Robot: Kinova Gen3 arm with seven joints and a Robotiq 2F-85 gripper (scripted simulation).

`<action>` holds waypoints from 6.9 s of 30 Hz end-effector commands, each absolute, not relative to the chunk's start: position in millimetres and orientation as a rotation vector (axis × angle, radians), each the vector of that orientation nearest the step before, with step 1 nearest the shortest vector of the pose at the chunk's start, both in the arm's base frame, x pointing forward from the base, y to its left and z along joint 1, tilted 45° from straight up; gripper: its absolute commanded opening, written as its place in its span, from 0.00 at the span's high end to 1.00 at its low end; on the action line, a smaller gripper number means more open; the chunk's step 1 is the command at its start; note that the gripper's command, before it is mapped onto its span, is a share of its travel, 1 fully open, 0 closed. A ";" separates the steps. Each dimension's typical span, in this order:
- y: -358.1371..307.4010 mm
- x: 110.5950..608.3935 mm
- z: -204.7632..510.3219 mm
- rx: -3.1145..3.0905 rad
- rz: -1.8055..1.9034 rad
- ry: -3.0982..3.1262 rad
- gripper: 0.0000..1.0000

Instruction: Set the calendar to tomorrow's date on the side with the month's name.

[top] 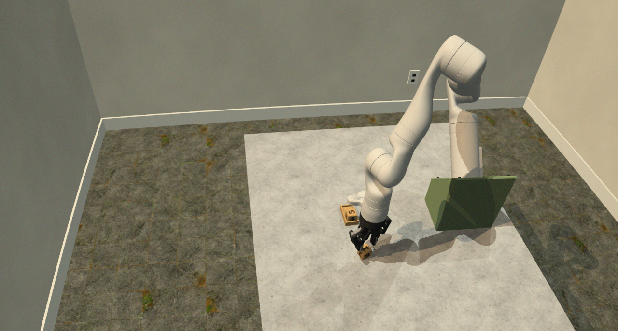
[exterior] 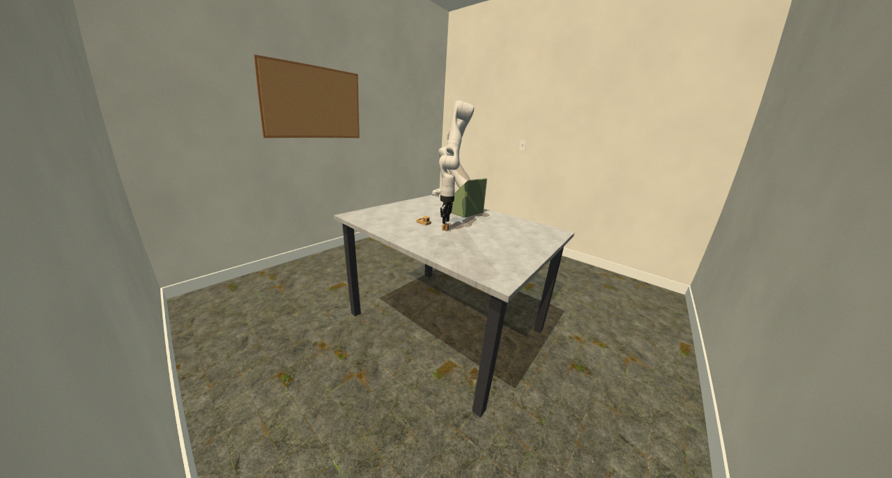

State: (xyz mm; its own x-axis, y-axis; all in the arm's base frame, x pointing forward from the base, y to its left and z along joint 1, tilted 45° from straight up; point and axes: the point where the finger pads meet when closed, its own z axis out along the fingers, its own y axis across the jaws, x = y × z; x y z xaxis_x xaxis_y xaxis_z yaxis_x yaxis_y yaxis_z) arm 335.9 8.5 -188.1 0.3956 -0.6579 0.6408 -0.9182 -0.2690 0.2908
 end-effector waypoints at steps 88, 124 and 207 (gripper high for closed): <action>0.6 336.7 -197.5 2.025 0.530 -1.343 0.52; -11.6 336.4 -210.0 2.025 0.530 -1.343 0.52; 58.6 338.1 -138.8 2.025 0.530 -1.343 0.72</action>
State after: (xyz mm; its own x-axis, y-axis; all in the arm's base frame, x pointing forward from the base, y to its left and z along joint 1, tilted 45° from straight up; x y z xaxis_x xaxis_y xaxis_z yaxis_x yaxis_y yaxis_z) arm 337.6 57.2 -139.2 0.3953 -0.6577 0.6412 -0.9183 -0.2681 0.2912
